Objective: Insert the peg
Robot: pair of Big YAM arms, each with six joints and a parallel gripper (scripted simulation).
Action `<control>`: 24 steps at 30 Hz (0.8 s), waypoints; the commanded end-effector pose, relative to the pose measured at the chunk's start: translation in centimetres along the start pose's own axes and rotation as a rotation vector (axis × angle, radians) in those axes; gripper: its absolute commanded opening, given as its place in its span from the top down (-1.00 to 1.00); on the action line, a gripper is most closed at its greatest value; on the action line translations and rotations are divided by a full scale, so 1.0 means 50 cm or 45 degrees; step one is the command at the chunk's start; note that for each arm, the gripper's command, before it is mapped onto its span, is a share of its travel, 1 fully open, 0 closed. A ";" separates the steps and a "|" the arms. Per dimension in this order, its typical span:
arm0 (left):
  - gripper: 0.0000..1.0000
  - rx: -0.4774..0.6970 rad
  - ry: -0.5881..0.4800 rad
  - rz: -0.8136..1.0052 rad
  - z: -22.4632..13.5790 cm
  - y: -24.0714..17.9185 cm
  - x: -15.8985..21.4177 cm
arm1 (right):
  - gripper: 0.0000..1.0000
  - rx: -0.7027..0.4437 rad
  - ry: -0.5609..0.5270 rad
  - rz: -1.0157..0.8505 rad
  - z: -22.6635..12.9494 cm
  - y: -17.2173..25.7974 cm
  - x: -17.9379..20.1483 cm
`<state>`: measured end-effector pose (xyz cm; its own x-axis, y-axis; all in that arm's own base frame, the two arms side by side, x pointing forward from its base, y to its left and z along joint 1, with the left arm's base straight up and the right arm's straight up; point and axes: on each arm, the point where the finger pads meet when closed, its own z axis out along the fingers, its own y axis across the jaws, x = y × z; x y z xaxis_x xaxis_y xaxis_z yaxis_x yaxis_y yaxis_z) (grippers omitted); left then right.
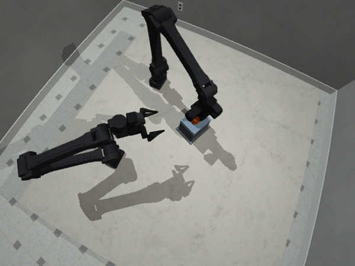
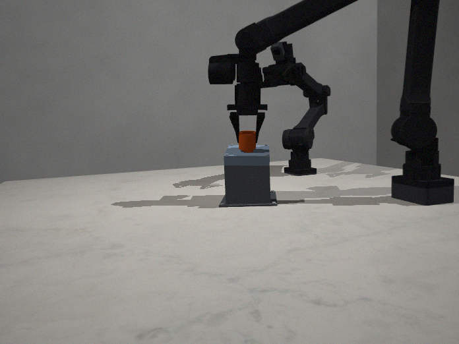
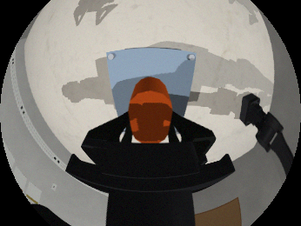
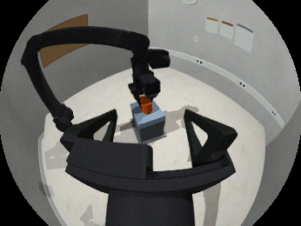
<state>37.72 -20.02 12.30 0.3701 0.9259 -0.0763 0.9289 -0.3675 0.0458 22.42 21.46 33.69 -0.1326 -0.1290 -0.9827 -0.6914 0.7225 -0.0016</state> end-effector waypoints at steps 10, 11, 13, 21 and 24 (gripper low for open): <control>0.20 -0.046 -0.011 0.010 -0.040 0.034 -0.006 | -1.00 0.003 -0.043 0.005 -0.004 -0.002 -0.036; -0.02 -0.046 -0.011 0.010 -0.040 0.034 -0.006 | -1.00 0.003 -0.043 0.005 -0.004 -0.002 -0.036; -0.36 -0.056 -0.011 0.011 -0.047 0.034 -0.003 | -1.00 0.003 -0.043 0.005 -0.004 -0.002 -0.036; -0.39 -0.132 -0.017 0.020 -0.107 0.030 -0.001 | -1.00 0.003 -0.043 0.005 -0.004 -0.002 -0.036; -0.39 -0.138 -0.014 0.012 -0.132 0.029 0.005 | -1.00 0.003 -0.043 0.005 -0.004 -0.002 -0.036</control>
<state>37.02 -19.30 14.69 0.3733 0.9242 -0.0806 0.9271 -0.3685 0.0685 22.42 21.46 33.69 -0.1326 -0.1290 -0.9827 -0.6914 0.7225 -0.0016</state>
